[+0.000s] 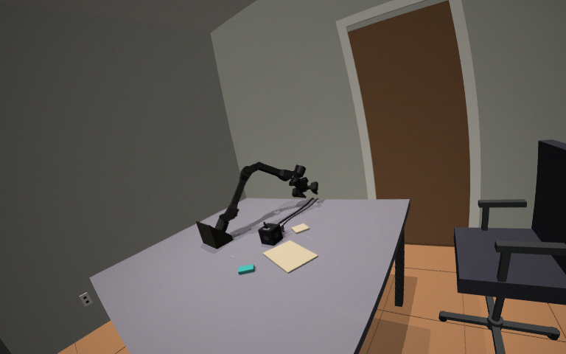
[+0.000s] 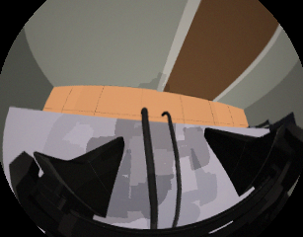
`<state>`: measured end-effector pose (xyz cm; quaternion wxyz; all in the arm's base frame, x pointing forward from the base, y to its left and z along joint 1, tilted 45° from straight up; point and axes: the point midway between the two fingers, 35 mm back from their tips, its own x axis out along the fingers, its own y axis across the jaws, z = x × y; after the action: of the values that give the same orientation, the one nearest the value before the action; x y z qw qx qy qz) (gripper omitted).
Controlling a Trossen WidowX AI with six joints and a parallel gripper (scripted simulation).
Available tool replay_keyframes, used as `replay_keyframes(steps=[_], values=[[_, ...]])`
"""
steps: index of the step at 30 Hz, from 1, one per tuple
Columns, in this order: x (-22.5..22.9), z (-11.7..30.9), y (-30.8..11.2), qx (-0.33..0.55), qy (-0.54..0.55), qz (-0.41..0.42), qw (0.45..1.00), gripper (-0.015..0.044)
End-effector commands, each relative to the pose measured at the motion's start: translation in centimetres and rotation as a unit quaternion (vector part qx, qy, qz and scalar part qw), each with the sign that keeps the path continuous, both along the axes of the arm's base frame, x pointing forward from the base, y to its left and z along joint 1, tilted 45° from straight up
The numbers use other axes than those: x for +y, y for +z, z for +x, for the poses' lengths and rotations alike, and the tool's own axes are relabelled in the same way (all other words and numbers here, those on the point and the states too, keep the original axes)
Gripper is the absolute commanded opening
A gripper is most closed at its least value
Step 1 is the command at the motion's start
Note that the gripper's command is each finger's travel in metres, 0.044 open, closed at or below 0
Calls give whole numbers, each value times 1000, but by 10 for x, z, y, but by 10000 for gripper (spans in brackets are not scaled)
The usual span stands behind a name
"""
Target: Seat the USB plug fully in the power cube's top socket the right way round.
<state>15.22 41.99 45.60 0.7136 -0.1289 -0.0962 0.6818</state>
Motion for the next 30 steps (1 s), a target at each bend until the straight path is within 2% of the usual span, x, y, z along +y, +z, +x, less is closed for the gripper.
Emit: replay_keyframes(steps=[1, 5, 9, 15, 22, 30], values=[[-29, 68, -19, 27, -94, -26, 995, 440], [-60, 120, -56, -9, -143, -92, 985, 440], [-110, 159, -91, -25, -180, -160, 970, 440], [-184, 201, -160, -31, -194, -283, 939, 440], [-284, 214, -227, -34, -160, -394, 904, 440], [-376, 195, -284, 29, -118, -435, 892, 440]])
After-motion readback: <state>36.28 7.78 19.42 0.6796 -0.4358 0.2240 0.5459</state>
